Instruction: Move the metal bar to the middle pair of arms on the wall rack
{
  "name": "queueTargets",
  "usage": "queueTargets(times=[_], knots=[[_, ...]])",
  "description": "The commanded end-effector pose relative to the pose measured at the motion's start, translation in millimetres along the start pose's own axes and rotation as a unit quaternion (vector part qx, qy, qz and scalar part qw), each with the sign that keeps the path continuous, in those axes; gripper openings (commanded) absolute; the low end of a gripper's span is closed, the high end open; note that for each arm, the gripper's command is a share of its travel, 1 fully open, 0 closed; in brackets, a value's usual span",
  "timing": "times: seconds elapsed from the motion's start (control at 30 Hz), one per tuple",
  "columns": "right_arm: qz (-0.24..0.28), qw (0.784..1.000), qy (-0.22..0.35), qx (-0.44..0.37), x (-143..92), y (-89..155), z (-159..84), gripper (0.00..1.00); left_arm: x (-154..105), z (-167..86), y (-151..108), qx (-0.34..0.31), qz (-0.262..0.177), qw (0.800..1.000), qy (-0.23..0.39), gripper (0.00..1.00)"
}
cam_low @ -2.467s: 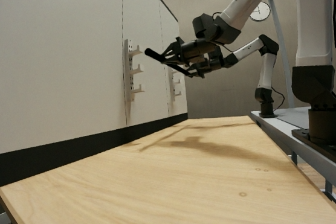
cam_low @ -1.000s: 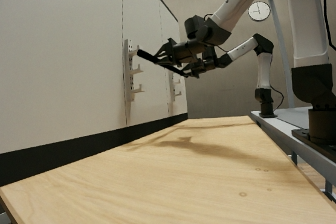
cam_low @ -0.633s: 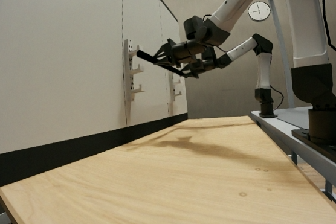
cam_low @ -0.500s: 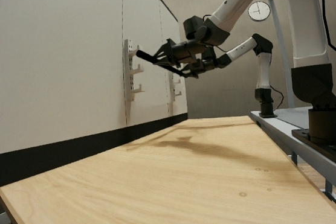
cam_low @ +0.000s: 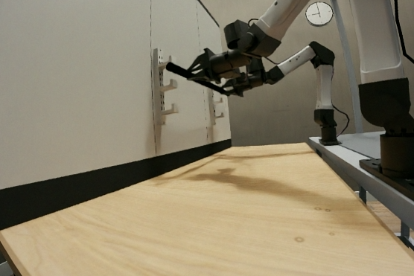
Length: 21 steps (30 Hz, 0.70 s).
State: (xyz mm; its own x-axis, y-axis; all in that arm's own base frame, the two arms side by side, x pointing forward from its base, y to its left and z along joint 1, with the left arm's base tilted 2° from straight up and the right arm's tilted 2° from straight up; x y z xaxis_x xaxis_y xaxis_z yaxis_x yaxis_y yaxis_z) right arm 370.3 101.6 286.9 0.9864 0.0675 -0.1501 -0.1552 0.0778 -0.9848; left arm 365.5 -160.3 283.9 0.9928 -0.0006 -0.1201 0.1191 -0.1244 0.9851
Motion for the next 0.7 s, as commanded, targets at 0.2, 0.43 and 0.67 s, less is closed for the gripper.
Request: queueTargets(times=[0.2,0.43,0.67], knots=[[-0.055,0.998,0.004,0.003,13,-31,-3,0.00,13,-7,31,-0.005,0.053,0.998,0.012,0.00],[-0.055,0.998,0.004,0.003,18,-32,-3,0.00,18,-7,32,-0.005,0.053,0.998,0.012,0.00],[-0.055,0.998,0.004,0.003,24,-33,-3,0.00,24,-8,33,-0.005,0.053,0.998,0.012,0.00]])
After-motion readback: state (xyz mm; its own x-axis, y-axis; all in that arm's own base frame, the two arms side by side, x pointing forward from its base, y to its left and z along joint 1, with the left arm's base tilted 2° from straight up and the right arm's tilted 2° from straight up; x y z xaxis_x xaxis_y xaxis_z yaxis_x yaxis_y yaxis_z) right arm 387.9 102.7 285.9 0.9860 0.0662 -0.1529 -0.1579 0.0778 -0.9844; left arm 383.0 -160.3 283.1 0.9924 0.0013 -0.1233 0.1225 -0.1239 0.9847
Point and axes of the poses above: on each arm, the point where the finger pads meet when closed, its own x axis out along the fingers, its own y axis across the jaws, z = x × y, the point moved 9 cm from there along -x, back along the fingers, and after that the axes turned 5 degrees about x, right-handed, at the moved point
